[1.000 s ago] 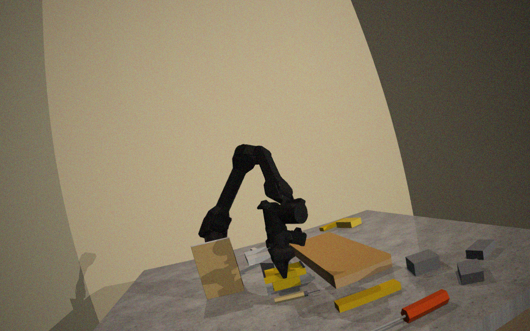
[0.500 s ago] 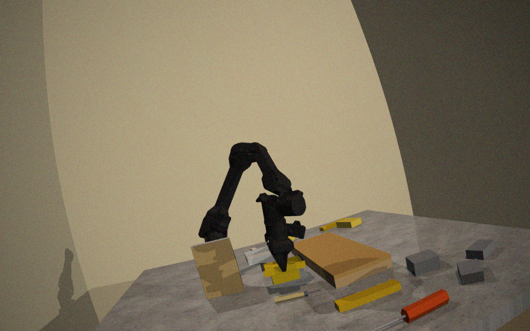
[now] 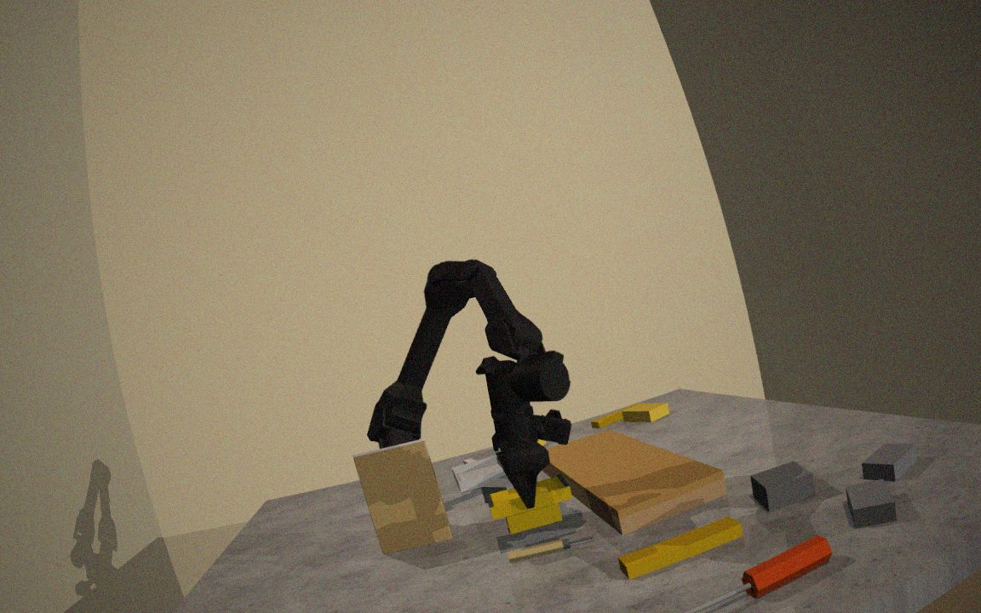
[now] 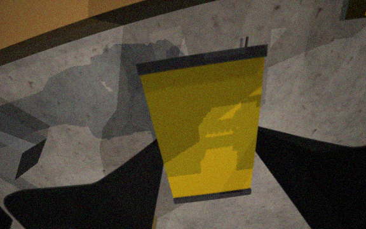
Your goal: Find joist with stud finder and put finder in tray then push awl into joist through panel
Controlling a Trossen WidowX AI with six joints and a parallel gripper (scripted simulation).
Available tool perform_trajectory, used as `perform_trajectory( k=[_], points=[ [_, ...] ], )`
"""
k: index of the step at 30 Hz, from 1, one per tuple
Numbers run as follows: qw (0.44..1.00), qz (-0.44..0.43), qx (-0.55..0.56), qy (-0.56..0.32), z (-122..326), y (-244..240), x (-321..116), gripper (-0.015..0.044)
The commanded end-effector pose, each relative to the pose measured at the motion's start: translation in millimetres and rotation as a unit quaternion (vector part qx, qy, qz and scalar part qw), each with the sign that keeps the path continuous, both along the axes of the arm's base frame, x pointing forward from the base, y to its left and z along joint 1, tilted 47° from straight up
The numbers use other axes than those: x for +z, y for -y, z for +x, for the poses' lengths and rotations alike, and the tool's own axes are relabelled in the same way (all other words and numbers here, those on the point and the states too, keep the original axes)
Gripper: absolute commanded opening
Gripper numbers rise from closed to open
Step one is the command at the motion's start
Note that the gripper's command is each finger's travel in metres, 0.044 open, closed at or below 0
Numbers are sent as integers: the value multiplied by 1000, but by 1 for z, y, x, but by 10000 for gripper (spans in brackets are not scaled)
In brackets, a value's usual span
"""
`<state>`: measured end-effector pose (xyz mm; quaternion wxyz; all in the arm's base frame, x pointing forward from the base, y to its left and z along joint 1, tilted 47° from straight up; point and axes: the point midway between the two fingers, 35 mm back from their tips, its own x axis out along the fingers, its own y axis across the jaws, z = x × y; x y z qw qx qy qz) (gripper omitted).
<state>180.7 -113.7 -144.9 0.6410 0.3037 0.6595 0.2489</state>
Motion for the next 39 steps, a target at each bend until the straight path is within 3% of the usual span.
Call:
perform_trajectory(
  k=[1,39],
  points=[
    [1000,-7,2,1,0,3,-2,0],
    [994,-109,4,-15,1,-5,3,0]
  ],
)
